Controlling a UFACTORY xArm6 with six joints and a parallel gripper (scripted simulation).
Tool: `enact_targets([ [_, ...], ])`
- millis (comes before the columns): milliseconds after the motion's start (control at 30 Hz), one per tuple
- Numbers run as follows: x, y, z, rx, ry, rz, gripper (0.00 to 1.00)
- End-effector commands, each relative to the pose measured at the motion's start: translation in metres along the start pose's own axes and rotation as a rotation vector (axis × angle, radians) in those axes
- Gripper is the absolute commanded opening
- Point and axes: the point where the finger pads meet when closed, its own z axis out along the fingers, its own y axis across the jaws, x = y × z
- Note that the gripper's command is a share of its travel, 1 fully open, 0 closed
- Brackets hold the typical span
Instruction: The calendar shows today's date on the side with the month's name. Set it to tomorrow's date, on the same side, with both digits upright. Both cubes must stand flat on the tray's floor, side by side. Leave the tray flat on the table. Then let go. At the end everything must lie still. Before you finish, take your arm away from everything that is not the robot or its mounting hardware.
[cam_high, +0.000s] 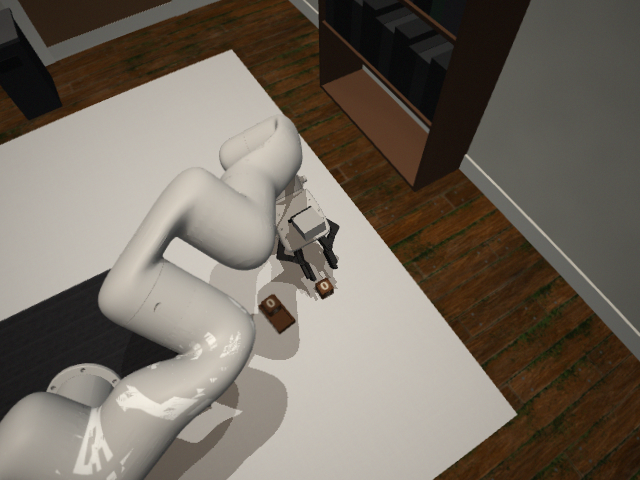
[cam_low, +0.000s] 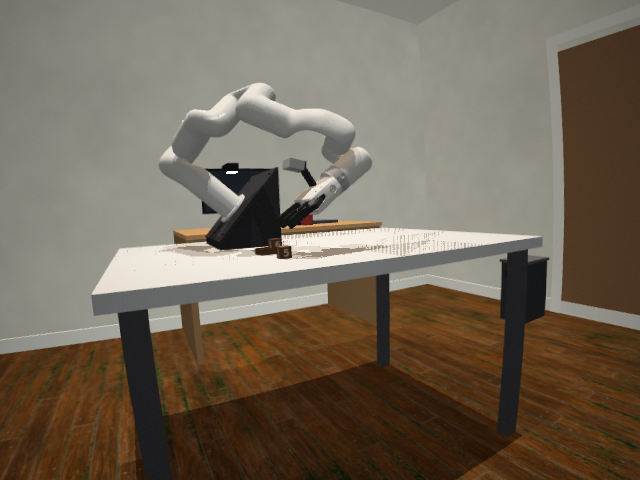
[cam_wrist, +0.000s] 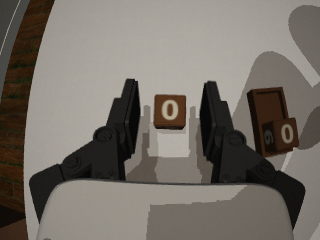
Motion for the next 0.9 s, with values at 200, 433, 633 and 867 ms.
enact_targets([
  [200,-0.001,-0.001,0.000,0.001,-0.001,0.003,0.47],
  [433,-0.006,-0.001,0.004,0.001,-0.001,0.003,0.47],
  [633,-0.014,-0.001,0.009,0.001,-0.001,0.003,0.47],
  [867,-0.021,-0.001,0.015,0.001,-0.001,0.003,0.47],
])
